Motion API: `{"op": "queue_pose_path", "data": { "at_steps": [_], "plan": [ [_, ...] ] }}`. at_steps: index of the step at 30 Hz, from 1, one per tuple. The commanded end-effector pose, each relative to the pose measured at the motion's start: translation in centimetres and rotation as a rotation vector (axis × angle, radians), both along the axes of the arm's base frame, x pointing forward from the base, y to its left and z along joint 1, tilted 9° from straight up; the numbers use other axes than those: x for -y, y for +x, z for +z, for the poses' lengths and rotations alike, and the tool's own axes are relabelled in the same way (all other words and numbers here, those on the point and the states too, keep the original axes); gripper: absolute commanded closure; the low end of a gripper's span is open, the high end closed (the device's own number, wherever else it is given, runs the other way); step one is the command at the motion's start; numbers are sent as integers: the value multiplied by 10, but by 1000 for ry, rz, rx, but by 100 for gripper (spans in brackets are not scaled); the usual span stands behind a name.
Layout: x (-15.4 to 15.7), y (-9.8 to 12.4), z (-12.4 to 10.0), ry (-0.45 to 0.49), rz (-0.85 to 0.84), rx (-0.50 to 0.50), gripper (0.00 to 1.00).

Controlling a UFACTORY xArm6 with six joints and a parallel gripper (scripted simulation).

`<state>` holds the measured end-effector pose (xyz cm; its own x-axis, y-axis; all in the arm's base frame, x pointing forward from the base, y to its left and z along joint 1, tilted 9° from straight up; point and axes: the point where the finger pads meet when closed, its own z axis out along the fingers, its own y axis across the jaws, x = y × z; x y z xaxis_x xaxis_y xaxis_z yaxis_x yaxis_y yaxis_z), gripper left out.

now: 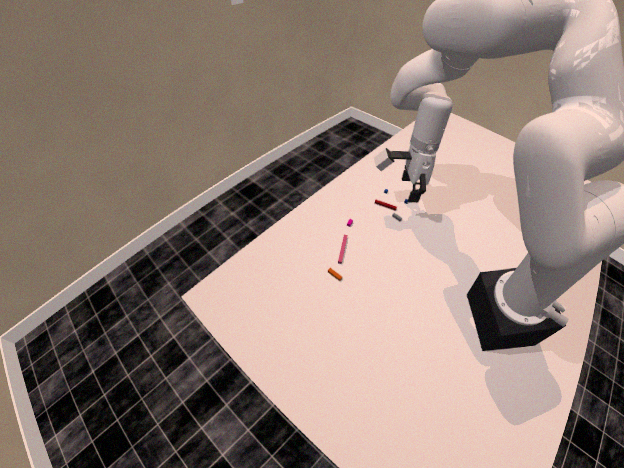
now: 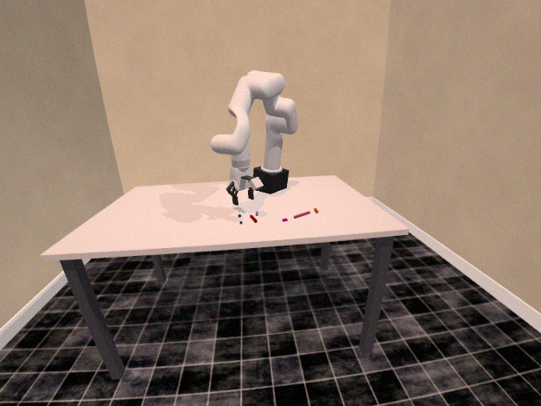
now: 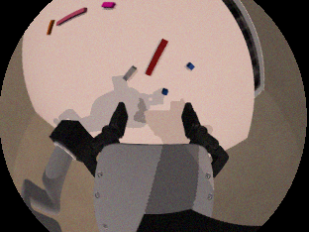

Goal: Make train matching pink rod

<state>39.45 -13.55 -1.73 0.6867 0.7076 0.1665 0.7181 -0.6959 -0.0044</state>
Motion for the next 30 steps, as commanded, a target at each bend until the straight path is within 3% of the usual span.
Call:
{"op": "queue_pose_path", "data": {
  "at_steps": [1, 19, 30],
  "plan": [
    [-21, 9, 4, 12, -143, -17, 0],
    [-107, 27, 17, 77, -691, -83, 0],
    [-112, 28, 18, 81, -722, -87, 0]
  ]
}}
